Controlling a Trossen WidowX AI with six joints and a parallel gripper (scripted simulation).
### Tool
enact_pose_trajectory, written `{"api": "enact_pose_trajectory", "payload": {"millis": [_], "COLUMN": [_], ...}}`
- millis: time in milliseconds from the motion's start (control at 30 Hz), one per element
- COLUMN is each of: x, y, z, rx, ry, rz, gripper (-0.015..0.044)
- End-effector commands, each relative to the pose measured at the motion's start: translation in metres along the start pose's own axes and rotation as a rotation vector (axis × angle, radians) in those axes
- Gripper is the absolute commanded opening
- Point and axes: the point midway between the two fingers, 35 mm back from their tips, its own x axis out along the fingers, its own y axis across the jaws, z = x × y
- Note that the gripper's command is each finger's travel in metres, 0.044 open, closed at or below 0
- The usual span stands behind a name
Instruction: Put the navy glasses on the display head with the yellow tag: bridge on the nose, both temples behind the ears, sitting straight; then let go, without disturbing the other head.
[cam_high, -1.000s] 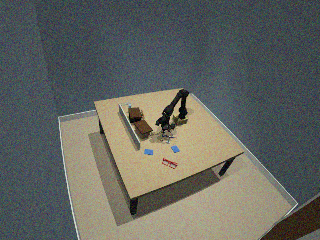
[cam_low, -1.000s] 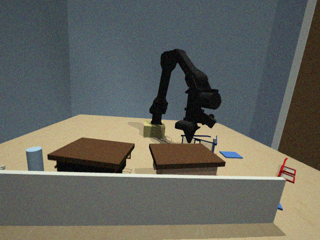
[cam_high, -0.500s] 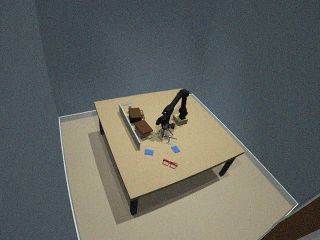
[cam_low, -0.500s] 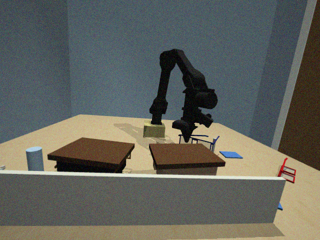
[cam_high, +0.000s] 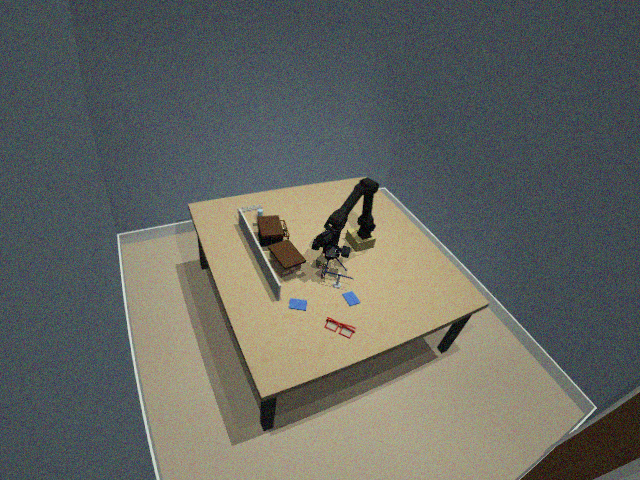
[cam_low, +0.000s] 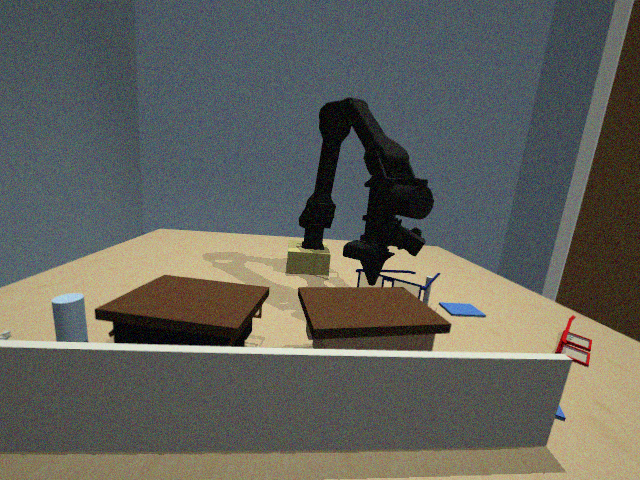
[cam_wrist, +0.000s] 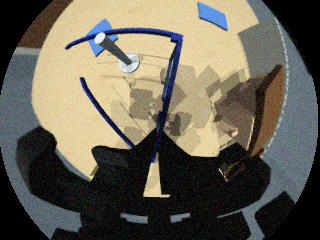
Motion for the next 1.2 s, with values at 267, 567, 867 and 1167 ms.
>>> {"api": "enact_pose_trajectory", "payload": {"millis": [267, 567, 867, 1167], "x": [0.000, -0.001, -0.041, -0.061], "y": [0.000, 0.000, -0.001, 0.001], "z": [0.003, 0.008, 0.013, 0.016], "rx": [-0.004, -0.004, -0.004, -0.004], "ry": [-0.002, -0.003, -0.003, -0.004], "rz": [0.003, 0.003, 0.003, 0.003], "gripper": [0.0000, 0.0000, 0.0000, 0.0000]}}
